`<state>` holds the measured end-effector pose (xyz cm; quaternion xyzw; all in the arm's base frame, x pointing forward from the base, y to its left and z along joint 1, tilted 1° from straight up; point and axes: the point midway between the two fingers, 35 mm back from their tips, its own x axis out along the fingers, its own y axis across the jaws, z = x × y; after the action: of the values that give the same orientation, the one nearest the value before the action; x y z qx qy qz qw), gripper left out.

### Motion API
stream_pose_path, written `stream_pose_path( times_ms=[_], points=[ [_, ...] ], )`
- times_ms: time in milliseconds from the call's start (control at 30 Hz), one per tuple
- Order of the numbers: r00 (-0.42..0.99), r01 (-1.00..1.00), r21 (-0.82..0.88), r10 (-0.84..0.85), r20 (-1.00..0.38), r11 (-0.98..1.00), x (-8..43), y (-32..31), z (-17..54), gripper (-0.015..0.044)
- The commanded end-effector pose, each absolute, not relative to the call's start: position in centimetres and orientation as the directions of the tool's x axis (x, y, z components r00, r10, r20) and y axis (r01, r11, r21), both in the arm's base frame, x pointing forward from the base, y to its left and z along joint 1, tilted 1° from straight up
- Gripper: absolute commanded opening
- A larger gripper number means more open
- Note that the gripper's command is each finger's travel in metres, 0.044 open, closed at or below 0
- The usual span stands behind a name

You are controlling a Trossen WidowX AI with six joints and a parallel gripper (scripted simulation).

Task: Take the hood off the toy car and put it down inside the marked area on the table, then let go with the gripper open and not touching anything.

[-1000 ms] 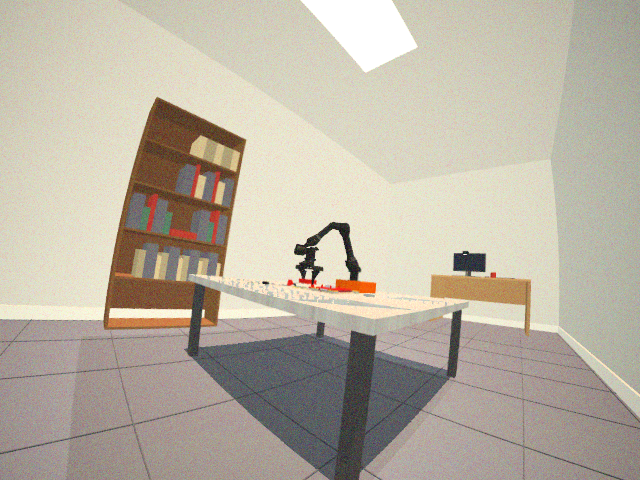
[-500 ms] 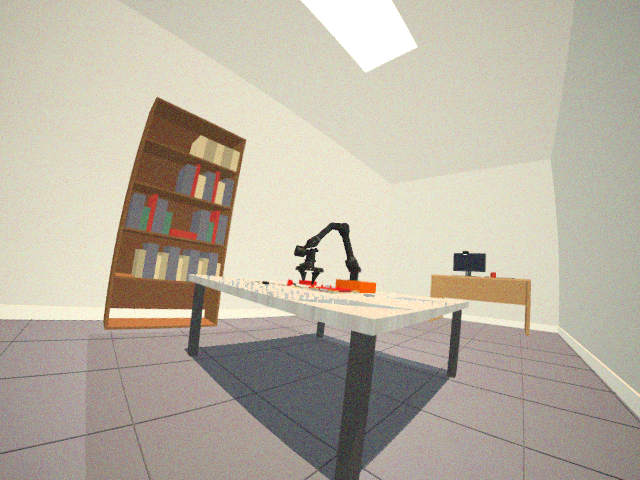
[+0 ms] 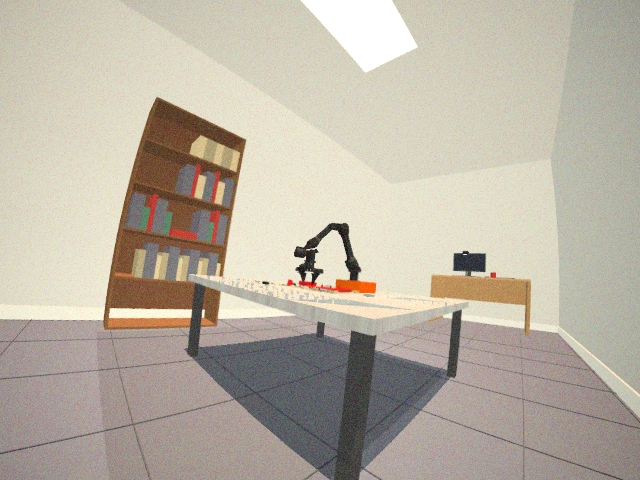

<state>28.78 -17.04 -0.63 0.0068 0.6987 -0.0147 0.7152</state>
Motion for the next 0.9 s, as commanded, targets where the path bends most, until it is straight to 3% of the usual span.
stream_pose_path(
  times_ms=[0,833,867],
  points=[
    [0.019,0.026,-0.011,-0.011,-1.0,1.0,28.7,-17.0,-1.0,0.0],
    [0.019,0.026,-0.011,-0.011,-1.0,1.0,28.7,-17.1,-2.1,0.0],
    [0.023,0.031,-0.011,-0.012,-1.0,0.999,28.8,-17.0,-1.9,0.0026]
  ],
)
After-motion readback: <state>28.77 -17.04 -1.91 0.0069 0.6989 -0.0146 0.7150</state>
